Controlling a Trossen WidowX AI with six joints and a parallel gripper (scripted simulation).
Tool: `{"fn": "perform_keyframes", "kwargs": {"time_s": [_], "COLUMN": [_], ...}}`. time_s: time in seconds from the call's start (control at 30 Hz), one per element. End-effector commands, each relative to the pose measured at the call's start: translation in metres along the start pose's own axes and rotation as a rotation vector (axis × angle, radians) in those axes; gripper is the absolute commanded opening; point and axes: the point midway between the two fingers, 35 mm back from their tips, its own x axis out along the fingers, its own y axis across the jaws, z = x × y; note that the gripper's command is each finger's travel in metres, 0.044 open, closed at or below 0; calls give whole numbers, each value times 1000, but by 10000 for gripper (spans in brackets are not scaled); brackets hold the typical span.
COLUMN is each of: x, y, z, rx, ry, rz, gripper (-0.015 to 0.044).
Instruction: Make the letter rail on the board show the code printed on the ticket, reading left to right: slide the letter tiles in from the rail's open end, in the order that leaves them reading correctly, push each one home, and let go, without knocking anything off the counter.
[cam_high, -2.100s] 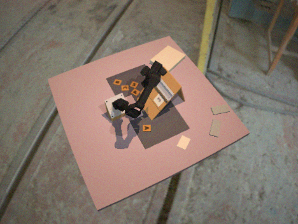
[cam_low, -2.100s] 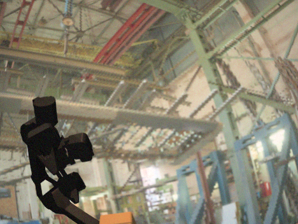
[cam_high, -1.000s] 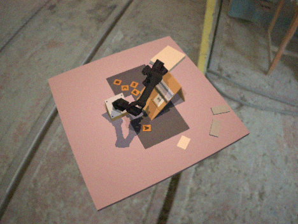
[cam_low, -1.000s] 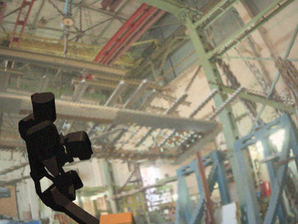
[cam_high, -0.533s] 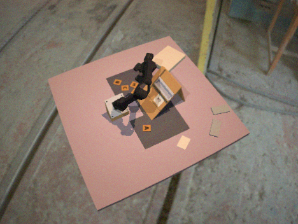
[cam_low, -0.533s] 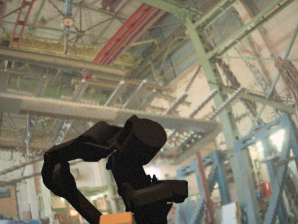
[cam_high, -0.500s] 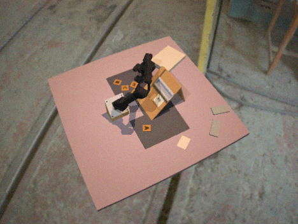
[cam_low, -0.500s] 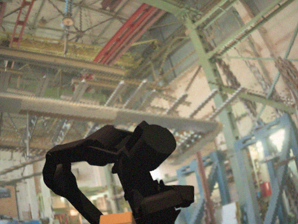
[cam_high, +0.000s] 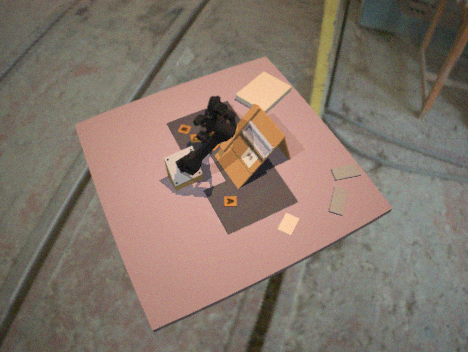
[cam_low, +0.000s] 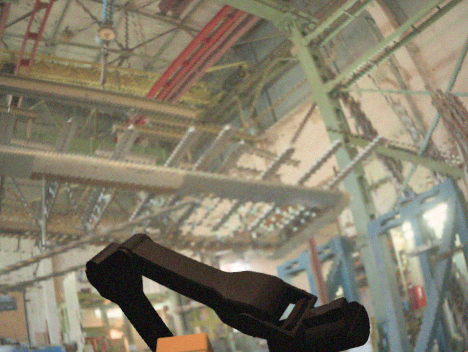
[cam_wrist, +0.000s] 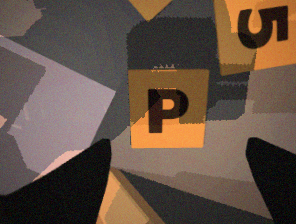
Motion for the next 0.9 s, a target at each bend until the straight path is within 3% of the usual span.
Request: {"fn": "perform_keyframes", "kwargs": {"time_s": [0.0,0.23,0.87], "x": [6,38,41], "y": [3,3,2], "z": [0,-2,-4], "rx": [1,1,1], "ry": [7,9,9], "rz": [8,9,9], "gripper": [340,340,340]}}
